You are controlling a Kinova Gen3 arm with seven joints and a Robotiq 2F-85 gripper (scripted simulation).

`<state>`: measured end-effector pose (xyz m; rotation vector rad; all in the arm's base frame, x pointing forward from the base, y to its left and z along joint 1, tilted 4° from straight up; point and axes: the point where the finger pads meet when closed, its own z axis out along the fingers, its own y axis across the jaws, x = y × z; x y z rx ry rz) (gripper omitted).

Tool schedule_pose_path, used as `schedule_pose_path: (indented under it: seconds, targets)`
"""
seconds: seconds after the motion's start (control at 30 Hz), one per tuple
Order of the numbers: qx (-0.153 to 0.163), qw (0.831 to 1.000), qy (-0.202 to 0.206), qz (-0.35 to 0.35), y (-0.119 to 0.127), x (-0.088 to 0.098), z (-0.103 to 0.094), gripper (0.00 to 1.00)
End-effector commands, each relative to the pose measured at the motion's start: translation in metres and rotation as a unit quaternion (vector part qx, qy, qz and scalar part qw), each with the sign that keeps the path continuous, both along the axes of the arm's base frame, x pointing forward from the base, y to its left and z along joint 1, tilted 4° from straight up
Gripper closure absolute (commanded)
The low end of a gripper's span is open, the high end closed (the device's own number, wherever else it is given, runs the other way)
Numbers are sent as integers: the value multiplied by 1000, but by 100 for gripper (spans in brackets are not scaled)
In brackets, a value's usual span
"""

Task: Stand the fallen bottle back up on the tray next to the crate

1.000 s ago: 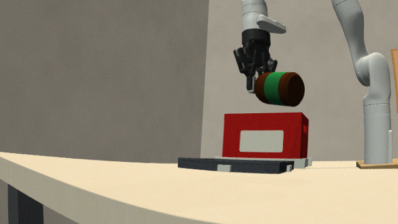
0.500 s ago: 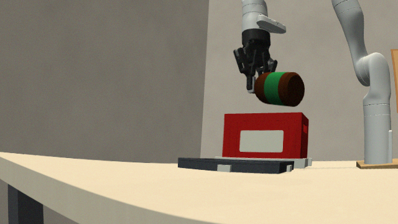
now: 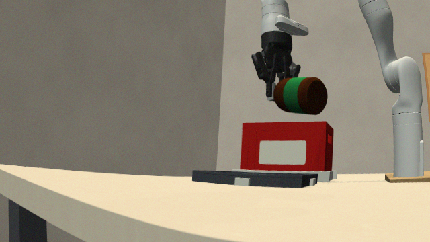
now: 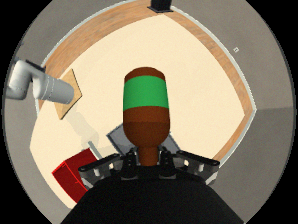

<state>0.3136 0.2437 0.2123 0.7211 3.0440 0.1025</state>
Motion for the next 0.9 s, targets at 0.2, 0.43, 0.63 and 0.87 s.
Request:
schedule_pose_path:
  seconds: [0.2,0.43,0.63,0.87]
  targets:
    - [1,1000,0,-16,0,0,1,100]
    - [1,1000,0,-17,0,0,1,100]
    - [1,1000,0,-17,0,0,1,100]
    - [1,1000,0,-17,0,0,1,100]
